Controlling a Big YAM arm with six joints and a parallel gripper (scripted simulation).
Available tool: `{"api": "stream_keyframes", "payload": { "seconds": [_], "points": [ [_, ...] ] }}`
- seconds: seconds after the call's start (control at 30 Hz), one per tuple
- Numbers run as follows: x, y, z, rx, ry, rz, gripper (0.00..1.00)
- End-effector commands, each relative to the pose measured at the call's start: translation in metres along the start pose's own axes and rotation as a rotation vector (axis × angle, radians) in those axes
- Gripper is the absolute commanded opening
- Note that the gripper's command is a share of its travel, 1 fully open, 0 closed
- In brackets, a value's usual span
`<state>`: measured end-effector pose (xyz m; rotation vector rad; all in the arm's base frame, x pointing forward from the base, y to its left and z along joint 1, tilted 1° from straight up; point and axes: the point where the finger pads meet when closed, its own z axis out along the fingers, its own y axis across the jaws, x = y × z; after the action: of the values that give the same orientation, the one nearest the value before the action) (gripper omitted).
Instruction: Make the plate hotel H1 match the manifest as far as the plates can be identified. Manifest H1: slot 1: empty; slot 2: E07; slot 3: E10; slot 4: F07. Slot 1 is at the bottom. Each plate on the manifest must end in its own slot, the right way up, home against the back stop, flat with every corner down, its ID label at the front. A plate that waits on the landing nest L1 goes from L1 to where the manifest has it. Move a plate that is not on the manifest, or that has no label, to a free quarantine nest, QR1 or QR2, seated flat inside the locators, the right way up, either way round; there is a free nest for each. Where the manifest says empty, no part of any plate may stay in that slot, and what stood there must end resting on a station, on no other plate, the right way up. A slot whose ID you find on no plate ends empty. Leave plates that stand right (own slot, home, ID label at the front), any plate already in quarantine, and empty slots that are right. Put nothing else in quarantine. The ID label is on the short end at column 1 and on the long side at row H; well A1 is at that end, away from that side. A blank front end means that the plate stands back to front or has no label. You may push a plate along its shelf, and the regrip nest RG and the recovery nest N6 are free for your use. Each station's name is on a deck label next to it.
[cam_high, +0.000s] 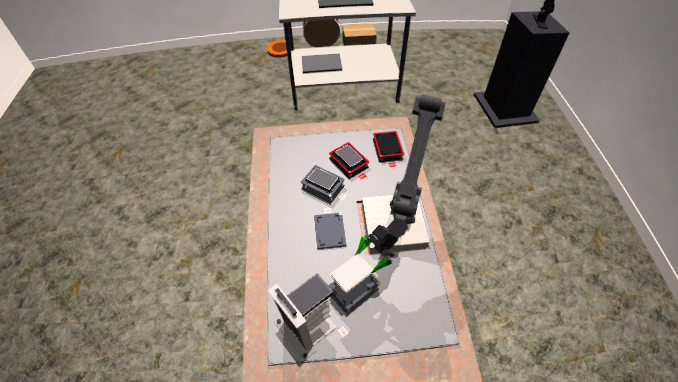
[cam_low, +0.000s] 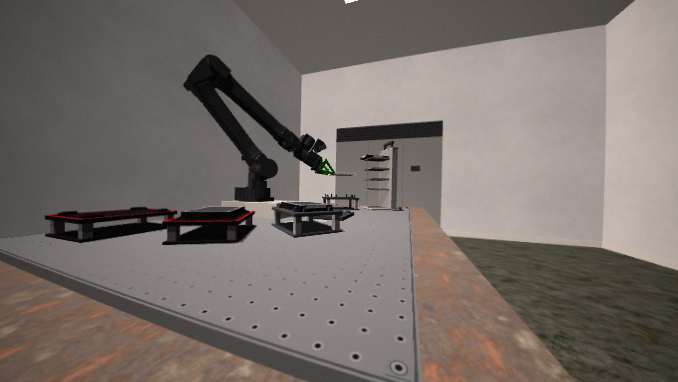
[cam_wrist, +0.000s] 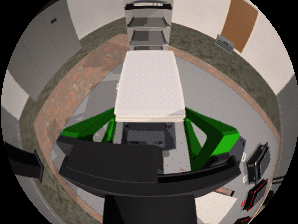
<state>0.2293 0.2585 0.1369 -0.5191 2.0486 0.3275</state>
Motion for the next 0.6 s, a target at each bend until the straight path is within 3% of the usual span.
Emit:
{"api": "stream_keyframes", "payload": {
  "seconds": [0.0,0.57],
  "points": [
    [-0.0053,0.0081,0.0010,-0.018,-0.024,0.018,0.86],
    [-0.0021,0.0093,0.0046,-0.020,-0.029,0.021,0.86]
  ]
}}
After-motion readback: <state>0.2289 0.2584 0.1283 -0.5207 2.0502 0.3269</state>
